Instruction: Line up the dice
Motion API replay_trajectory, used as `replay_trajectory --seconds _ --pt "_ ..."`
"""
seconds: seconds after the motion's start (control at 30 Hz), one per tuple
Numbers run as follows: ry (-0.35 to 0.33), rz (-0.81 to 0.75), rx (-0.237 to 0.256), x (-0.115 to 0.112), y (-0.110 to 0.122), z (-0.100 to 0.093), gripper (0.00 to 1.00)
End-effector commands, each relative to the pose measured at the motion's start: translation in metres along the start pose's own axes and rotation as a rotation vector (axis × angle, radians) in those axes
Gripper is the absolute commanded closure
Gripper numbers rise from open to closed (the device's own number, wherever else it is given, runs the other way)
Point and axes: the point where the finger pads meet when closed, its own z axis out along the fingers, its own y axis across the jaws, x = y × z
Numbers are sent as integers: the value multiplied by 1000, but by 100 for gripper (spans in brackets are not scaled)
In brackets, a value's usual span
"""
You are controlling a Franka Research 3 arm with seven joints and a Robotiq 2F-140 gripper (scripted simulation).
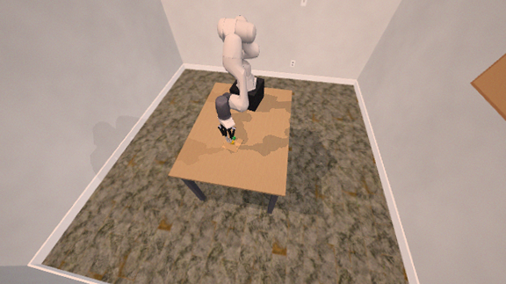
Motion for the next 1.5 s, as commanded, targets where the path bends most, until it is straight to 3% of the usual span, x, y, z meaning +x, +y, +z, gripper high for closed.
replay_trajectory --seconds 0.0,0.43,0.7,1.47 --pt "3 11 2 1 0 6 87" --pt "3 11 2 2 0 65 87" --pt "3 11 2 2 0 85 87" --pt "3 11 2 2 0 90 87"
